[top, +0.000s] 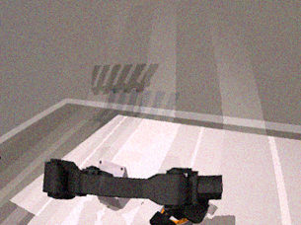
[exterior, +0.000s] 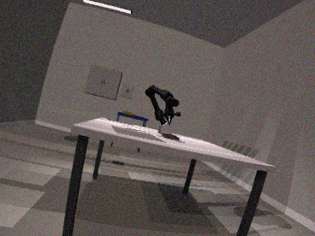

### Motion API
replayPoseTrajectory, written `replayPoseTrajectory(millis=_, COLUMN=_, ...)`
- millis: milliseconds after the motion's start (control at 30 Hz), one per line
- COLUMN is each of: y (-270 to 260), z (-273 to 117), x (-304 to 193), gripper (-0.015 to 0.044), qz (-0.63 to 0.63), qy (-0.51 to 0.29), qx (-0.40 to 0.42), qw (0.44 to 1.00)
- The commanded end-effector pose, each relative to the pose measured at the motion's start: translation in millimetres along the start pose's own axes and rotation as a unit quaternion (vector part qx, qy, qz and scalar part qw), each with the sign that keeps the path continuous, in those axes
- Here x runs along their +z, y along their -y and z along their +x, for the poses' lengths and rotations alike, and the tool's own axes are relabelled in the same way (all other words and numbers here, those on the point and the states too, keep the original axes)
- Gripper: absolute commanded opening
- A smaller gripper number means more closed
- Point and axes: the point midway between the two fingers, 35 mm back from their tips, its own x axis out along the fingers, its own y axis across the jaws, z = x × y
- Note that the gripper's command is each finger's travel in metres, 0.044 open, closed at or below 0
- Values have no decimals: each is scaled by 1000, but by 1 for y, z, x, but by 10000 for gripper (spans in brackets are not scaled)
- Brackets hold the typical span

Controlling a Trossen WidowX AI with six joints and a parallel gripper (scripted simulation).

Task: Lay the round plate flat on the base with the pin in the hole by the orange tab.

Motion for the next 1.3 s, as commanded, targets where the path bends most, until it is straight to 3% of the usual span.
replayPoseTrajectory(millis=0, y=-35, z=23, x=2, gripper=0, qz=-105, qy=61, qx=-114, qw=986)
replayPoseTrajectory(millis=400, y=-43, z=27, x=3, gripper=0, qz=-122, qy=73, qx=-133, qw=981)
replayPoseTrajectory(millis=700, y=-32, z=71, x=11, gripper=0, qz=-122, qy=73, qx=-134, qw=981)
replayPoseTrajectory(millis=1267, y=-18, z=69, x=10, gripper=0, qz=-122, qy=73, qx=-134, qw=981)
